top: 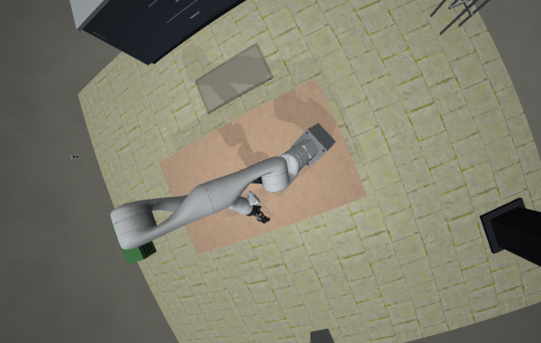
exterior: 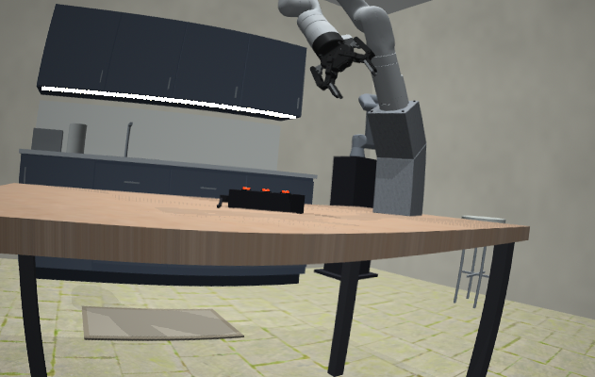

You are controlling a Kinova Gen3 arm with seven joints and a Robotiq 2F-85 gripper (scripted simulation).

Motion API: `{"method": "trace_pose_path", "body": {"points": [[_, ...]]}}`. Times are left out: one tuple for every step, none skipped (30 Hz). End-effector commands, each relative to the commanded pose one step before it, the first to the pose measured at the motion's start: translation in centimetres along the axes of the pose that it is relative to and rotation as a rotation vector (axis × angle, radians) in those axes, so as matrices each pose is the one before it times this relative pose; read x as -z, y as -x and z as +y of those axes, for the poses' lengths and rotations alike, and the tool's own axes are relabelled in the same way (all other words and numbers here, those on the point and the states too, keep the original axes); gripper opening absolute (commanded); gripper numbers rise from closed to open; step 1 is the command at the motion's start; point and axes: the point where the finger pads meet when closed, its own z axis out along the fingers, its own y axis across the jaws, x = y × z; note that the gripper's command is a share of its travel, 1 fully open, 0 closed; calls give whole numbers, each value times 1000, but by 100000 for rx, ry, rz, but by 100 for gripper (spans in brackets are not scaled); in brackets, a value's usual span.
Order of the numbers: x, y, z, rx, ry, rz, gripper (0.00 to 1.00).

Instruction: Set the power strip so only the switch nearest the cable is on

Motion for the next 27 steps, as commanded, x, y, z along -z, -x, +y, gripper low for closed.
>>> {"method": "trace_pose_path", "body": {"points": [[-64,-39,-124,-1795,127,-46,100],[-32,-10,-80,-1122,9,-41,100],[-37,-12,-93,-1292,8,-46,100],[-43,-13,-107,-1468,6,-51,100],[-48,-14,-122,-1649,3,-55,100],[0,0,0,0,0,0,100],[0,0,0,0,0,0,100],[-54,-14,-138,-1833,-2,-59,100],[-60,-15,-154,-2021,-9,-62,100],[-66,-15,-171,-2209,-18,-65,100],[-72,-14,-189,-2398,-29,-68,100],[-78,-13,-208,-2587,-42,-70,100],[-85,-11,-228,-2774,-59,-72,100],[-91,-8,-248,-2958,-79,-74,100],[-98,-5,-269,-3138,-102,-76,100],[-104,0,-290,-3314,-128,-79,100],[-110,6,-313,-3484,-158,-84,100],[0,0,0,0,0,0,100],[0,0,0,0,0,0,100],[-117,14,-335,-3648,-192,-89,100],[0,0,0,0,0,0,100],[0,0,0,0,0,0,100],[0,0,0,0,0,0,100],[0,0,0,0,0,0,100],[0,0,0,0,0,0,100],[0,0,0,0,0,0,100],[0,0,0,0,0,0,100]]}}
